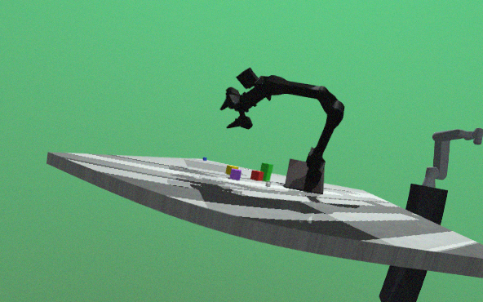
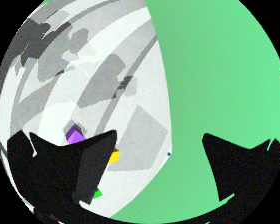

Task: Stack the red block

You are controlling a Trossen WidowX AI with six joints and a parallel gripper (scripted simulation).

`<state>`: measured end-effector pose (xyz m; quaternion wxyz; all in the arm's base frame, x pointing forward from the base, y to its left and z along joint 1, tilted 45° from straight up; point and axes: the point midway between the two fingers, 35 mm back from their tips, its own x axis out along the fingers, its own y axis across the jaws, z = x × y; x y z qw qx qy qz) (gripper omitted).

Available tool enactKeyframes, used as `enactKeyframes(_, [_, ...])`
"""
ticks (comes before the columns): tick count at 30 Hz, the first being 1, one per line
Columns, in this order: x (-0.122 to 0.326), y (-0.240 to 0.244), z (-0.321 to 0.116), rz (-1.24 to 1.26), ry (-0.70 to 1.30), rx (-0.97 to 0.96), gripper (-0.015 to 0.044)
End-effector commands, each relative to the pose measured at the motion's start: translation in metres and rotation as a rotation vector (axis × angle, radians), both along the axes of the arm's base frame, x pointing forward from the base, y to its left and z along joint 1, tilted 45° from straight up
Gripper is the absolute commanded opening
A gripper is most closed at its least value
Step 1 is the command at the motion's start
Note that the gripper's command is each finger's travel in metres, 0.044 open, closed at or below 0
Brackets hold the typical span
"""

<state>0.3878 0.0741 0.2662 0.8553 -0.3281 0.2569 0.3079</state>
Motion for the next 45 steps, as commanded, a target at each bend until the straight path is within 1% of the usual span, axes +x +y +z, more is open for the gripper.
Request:
enactKeyframes(1, [-0.002,-0.018,-0.043,0.058,0.116,-0.064,0.044])
enactKeyframes(5, [-0.013,-0.038,-0.093,0.162,0.272,-0.107,0.044])
enactKeyframes(9, [-0.032,-0.055,-0.136,0.274,0.414,-0.1,0.044])
enactKeyframes(13, [-0.055,-0.069,-0.17,0.387,0.532,-0.045,0.044])
enactKeyframes(18, [-0.087,-0.081,-0.201,0.52,0.637,0.083,0.044])
enactKeyframes(21, [-0.103,-0.084,-0.211,0.585,0.671,0.179,0.044])
enactKeyframes(23, [-0.106,-0.084,-0.213,0.599,0.676,0.204,0.044])
enactKeyframes(30, [-0.108,-0.085,-0.218,0.599,0.676,0.203,0.044])
enactKeyframes(38, [-0.115,-0.051,-0.253,0.599,0.675,0.205,0.044])
enactKeyframes(45, [-0.116,-0.046,-0.256,0.6,0.675,0.206,0.044])
